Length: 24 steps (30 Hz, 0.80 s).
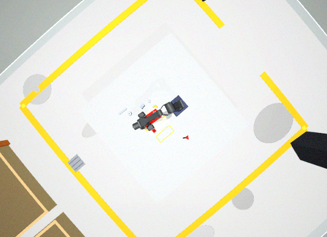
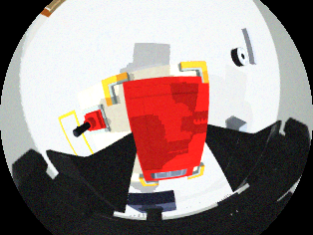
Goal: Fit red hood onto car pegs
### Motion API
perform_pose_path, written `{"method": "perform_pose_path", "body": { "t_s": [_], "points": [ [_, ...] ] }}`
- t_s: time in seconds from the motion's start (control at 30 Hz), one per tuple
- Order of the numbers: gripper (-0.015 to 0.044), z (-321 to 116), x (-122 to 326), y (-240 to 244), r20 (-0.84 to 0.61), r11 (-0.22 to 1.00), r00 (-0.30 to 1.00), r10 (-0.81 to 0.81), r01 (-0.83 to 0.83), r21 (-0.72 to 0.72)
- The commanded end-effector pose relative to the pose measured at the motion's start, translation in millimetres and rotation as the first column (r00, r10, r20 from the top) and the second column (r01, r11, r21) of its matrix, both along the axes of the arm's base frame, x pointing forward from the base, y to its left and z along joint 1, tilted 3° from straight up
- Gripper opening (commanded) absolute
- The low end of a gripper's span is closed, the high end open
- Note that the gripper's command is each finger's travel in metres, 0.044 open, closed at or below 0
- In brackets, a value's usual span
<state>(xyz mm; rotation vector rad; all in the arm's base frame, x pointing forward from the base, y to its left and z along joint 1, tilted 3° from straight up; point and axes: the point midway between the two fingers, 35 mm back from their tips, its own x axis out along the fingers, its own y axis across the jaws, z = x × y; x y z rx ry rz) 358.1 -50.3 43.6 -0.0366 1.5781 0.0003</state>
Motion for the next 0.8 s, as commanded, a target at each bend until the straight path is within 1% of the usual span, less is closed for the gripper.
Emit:
{"method": "perform_pose_path", "body": {
  "t_s": [0.0, 0.77],
  "points": [
    [0.0, -1.9, 0.2, -0.6, 0.0, 1.0, 1.0, -0.003, 0.003, -0.003],
    [0.0, -11.7, 0.1, -1.0, 0.0, 1.0, 1.0, -0.003, 0.003, -0.003]
  ]
}}
